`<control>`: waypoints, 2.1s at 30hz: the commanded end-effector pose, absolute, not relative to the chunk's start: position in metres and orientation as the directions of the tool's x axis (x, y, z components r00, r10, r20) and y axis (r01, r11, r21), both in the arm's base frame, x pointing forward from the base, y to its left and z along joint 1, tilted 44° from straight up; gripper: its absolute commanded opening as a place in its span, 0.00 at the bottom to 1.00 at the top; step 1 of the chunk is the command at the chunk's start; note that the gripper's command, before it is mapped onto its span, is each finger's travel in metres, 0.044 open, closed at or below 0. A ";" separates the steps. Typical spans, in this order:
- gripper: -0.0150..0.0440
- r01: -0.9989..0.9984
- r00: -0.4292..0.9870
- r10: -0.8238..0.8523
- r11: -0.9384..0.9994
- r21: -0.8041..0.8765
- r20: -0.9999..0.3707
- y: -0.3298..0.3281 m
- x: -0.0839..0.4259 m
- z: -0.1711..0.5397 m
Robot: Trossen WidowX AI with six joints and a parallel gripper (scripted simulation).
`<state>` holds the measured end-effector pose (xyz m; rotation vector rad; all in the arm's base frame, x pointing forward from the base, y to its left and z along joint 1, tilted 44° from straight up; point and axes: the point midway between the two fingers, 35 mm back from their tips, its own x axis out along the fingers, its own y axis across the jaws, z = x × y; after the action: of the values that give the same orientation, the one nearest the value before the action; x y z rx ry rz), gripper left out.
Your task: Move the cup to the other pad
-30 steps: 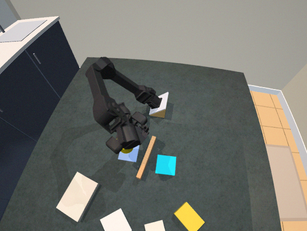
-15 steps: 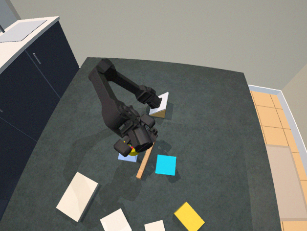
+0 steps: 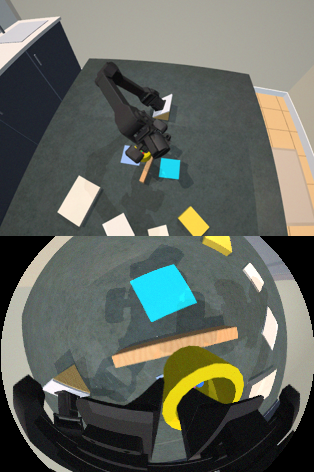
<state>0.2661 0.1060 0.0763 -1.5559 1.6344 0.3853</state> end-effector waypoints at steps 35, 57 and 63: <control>0.25 -0.928 0.112 -0.670 0.194 -0.319 -0.734 0.174 0.269 0.020; 0.25 -0.928 0.112 -0.669 0.194 -0.319 -0.735 0.198 0.270 -0.003; 0.25 -0.928 0.112 -0.669 0.194 -0.319 -0.735 0.194 0.271 -0.008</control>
<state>0.2711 0.1964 -0.0048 -1.5408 1.6228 0.3859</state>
